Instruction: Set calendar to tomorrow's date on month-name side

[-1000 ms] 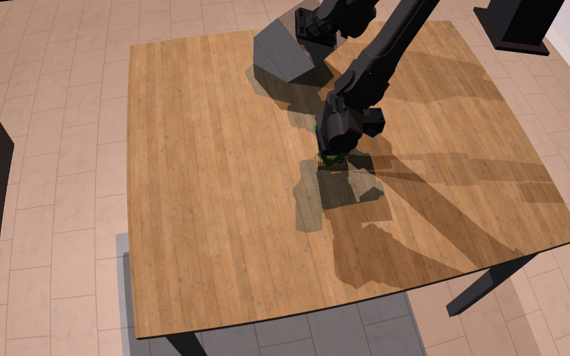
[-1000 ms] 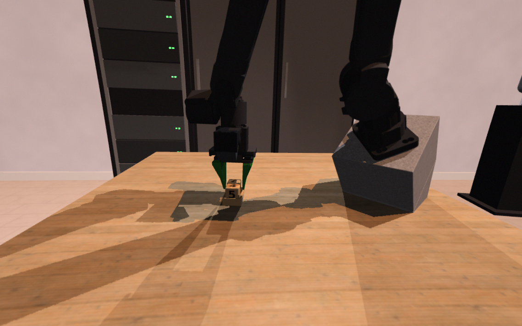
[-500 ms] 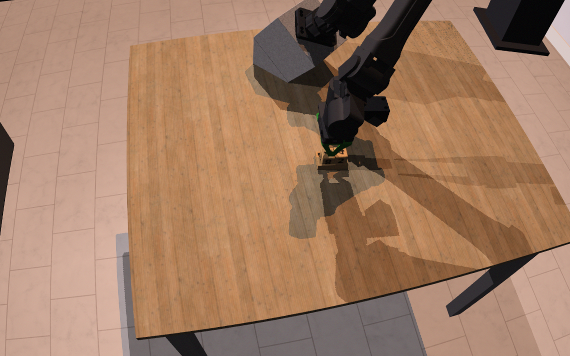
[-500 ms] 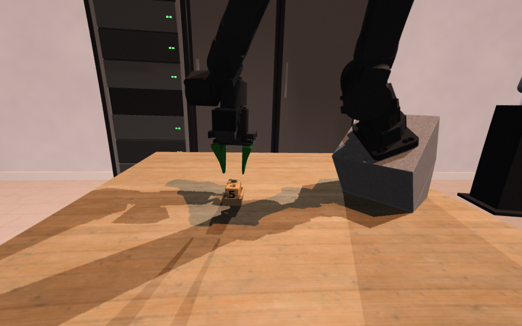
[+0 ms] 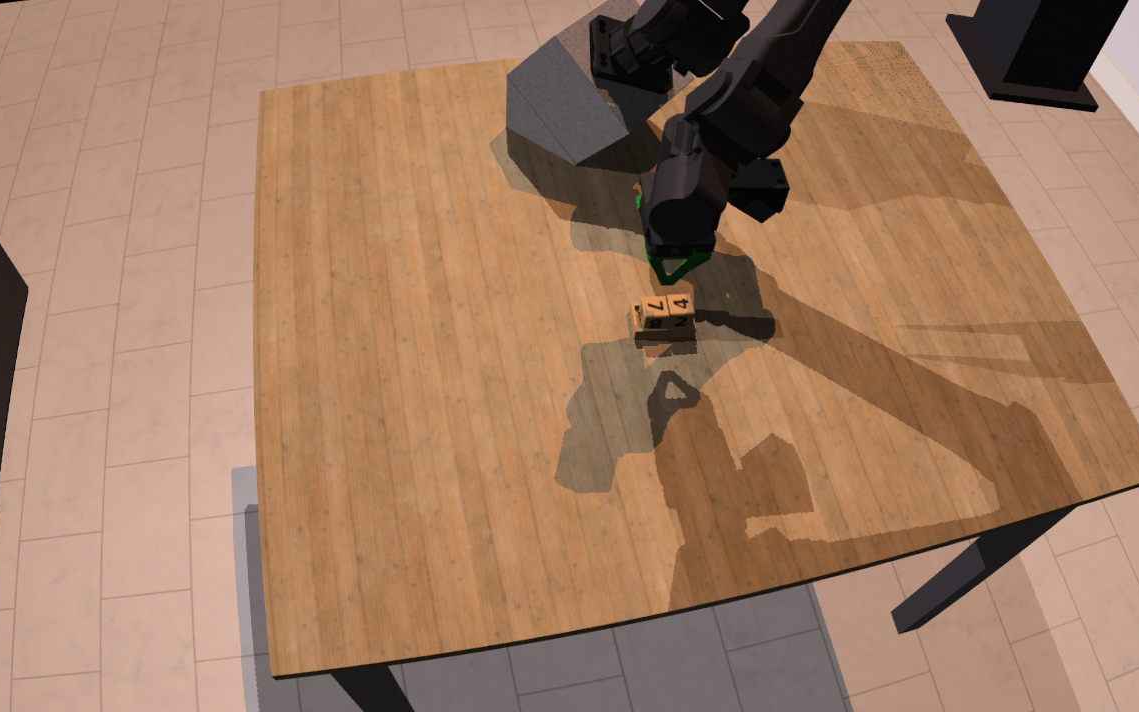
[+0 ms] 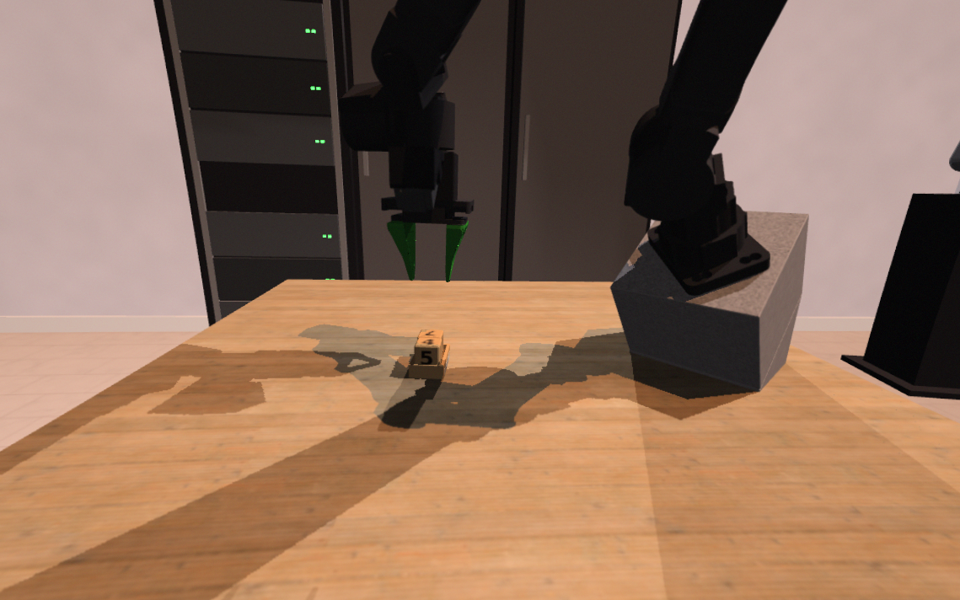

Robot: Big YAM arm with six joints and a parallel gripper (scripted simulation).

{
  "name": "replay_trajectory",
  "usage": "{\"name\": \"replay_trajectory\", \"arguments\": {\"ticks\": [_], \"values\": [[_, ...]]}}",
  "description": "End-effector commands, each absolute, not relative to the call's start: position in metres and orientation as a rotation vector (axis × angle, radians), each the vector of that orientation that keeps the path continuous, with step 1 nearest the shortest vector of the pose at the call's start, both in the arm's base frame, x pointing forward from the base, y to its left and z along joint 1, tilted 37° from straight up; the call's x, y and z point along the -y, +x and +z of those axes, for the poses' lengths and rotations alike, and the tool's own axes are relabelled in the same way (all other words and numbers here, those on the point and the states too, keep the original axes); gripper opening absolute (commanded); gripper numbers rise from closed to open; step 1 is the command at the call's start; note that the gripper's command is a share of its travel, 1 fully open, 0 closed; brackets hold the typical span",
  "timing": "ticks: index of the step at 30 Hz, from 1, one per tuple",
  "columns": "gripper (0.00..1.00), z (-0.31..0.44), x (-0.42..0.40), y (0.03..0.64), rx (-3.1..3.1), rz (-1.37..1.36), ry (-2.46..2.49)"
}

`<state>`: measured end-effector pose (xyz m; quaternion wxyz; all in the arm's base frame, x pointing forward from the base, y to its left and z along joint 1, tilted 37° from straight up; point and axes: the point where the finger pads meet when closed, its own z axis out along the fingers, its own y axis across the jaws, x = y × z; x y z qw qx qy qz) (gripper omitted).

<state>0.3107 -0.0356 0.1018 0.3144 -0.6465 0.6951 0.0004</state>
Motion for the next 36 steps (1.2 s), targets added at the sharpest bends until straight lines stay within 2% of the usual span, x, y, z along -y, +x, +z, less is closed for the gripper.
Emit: {"name": "replay_trajectory", "arguments": {"ticks": [1, 2, 24, 36], "values": [[0.45, 0.115, 0.037, 0.320, -1.790, -0.024, -1.732], [1.00, 0.115, 0.038, 0.320, -1.793, -0.021, -1.732], [1.00, 0.115, 0.038, 0.320, -1.793, -0.023, -1.731], [1.00, 0.150, 0.058, 0.308, -1.793, -0.066, -1.716]]}}
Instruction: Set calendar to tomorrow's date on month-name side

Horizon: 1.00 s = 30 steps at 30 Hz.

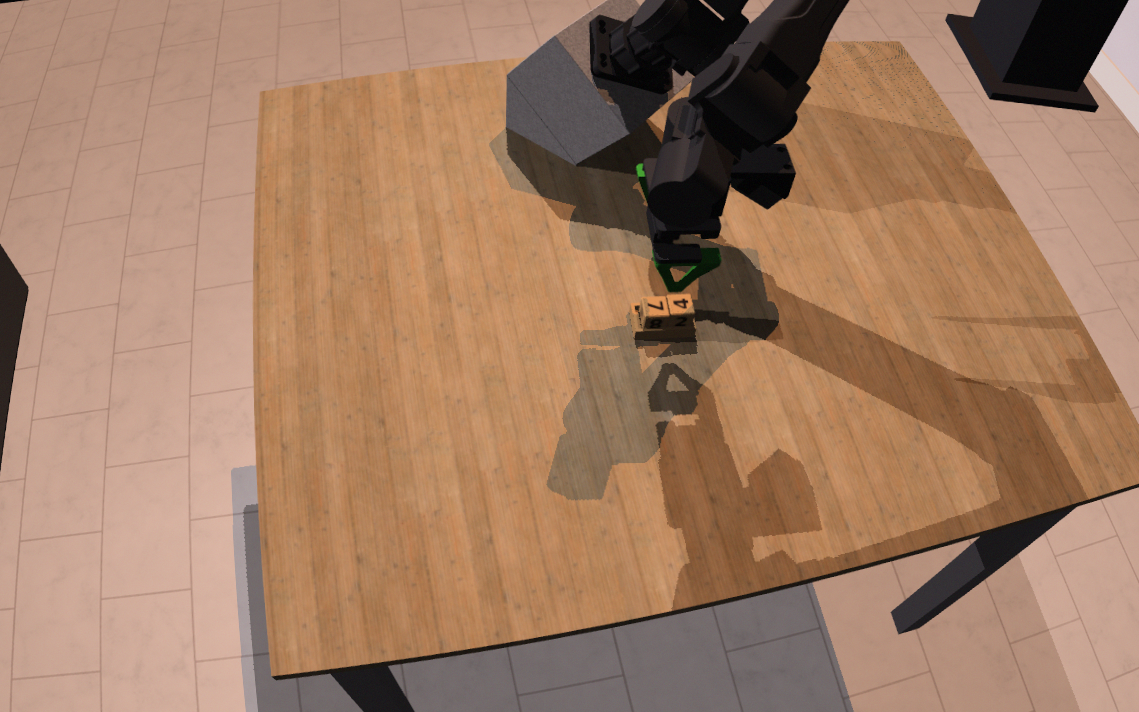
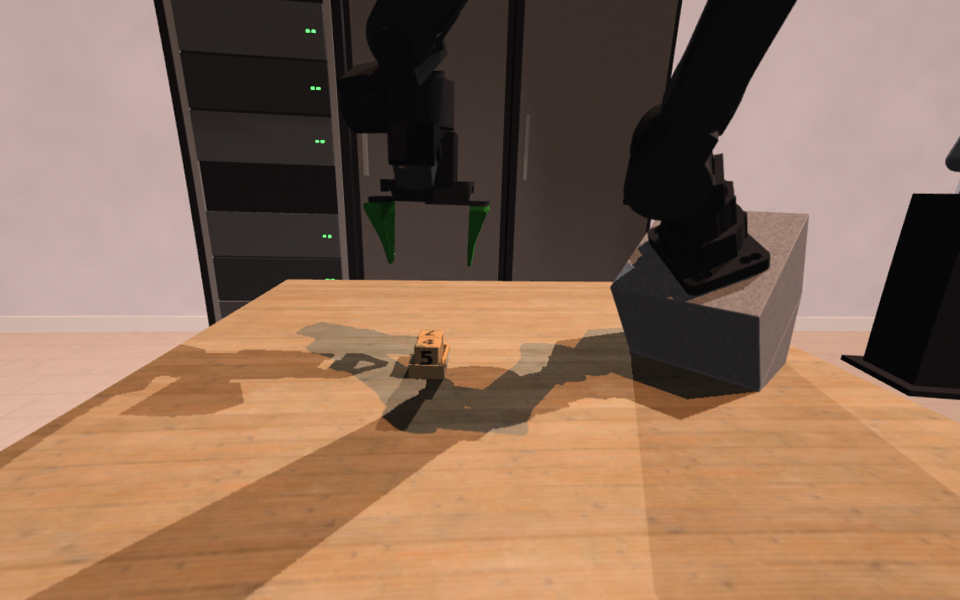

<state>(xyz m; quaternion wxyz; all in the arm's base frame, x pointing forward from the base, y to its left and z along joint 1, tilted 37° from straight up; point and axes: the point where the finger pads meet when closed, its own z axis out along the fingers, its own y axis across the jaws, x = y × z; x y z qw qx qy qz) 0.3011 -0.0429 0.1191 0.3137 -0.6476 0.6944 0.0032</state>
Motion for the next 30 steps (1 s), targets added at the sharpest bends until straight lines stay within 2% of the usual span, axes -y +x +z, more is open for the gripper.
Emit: {"name": "replay_trajectory", "arguments": {"ticks": [1, 15, 18, 30], "values": [[1.00, 0.154, 0.060, 0.306, -1.793, -0.067, -1.717], [1.00, 0.191, 0.078, 0.284, -1.796, -0.073, -1.722], [1.00, 0.174, 0.069, 0.278, -1.804, -0.004, -1.730], [1.00, 0.175, 0.070, 0.278, -1.804, -0.009, -1.729]]}}
